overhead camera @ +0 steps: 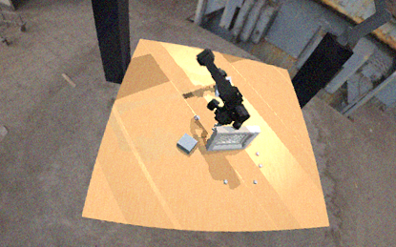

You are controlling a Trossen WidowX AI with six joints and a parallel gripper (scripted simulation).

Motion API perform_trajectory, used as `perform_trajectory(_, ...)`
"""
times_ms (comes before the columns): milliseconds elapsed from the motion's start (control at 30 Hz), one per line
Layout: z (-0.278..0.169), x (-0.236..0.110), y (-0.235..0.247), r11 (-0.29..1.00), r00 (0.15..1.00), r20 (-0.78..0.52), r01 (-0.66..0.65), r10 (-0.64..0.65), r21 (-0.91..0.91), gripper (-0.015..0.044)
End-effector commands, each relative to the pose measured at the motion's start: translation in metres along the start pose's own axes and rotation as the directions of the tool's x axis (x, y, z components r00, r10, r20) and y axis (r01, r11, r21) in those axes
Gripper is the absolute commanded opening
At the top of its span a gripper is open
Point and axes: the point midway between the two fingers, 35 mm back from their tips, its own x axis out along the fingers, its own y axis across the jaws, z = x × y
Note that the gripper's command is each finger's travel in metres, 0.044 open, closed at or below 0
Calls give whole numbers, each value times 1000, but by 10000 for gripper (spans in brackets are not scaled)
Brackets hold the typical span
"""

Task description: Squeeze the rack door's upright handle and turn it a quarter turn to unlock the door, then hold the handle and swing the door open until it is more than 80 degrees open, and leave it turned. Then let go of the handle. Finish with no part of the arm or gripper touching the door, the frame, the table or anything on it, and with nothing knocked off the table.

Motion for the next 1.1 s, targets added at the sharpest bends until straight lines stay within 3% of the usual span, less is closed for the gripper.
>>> perform_trajectory(0, 0, 1, 0, 973, 1000, 1, 1, -1, 230, 21)
perform_trajectory(267, 0, 1, 0, 810, 1000, 1, 1, -1, 586, 21)
perform_trajectory(633, 0, 1, 0, 423, 1000, 1, 0, -1, 906, 21)
perform_trajectory(1067, 0, 1, 0, 415, 1000, 1, 0, -1, 910, 21)
